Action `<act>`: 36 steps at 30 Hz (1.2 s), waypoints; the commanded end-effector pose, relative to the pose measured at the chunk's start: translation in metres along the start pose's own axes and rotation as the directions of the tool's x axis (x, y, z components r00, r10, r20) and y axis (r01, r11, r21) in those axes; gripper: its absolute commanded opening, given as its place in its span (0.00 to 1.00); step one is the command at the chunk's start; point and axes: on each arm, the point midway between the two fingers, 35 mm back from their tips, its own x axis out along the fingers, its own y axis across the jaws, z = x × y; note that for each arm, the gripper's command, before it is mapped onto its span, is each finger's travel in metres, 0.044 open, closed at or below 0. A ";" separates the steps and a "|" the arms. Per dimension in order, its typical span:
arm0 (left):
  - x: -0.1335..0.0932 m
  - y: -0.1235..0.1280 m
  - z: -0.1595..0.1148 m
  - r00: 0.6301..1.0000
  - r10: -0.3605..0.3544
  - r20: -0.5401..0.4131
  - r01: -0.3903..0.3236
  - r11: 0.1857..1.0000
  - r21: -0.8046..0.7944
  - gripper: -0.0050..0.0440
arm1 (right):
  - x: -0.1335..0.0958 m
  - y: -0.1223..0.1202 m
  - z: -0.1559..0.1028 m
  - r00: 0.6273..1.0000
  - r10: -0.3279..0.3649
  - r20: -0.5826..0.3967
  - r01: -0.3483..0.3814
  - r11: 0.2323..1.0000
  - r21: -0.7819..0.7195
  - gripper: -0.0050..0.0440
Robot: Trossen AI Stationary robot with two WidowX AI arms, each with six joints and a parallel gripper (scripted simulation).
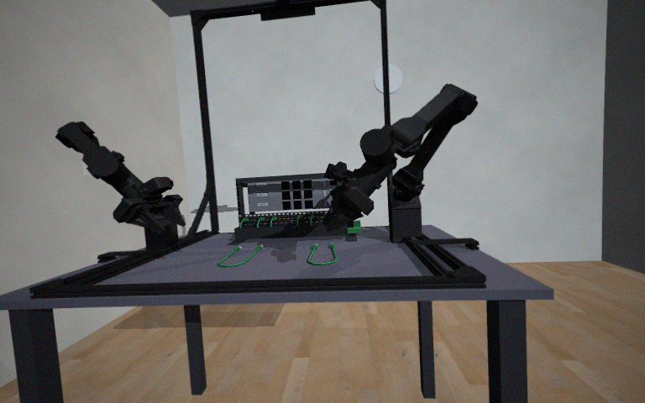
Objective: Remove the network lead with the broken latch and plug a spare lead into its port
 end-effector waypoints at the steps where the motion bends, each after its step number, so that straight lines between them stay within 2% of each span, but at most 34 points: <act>1: 0.000 0.000 0.000 1.000 0.000 0.000 0.000 1.000 0.000 0.92 | 0.000 0.000 0.000 1.000 0.000 0.000 0.000 1.000 0.000 0.92; 17: 0.000 0.000 0.000 1.000 0.000 0.000 0.000 1.000 0.000 0.92 | 0.000 0.000 0.000 1.000 0.000 0.000 0.000 1.000 0.000 0.92; 18: 0.000 0.000 0.000 1.000 0.000 0.000 0.000 1.000 0.000 1.00 | 0.002 0.049 0.004 0.992 -0.024 -0.126 0.049 0.978 0.204 0.46; 34: 0.000 0.000 0.000 1.000 0.000 0.000 0.000 1.000 0.000 1.00 | 0.002 0.049 0.004 0.992 -0.024 -0.126 0.049 0.978 0.204 0.46; 35: 0.000 0.000 0.000 1.000 0.000 0.000 0.000 1.000 0.000 1.00 | 0.005 0.099 0.007 0.968 -0.017 -0.250 0.115 0.915 0.386 0.46; 36: 0.000 0.000 0.000 1.000 0.000 0.000 0.000 1.000 0.000 1.00 | 0.005 0.099 0.007 0.968 -0.017 -0.250 0.115 0.915 0.386 0.46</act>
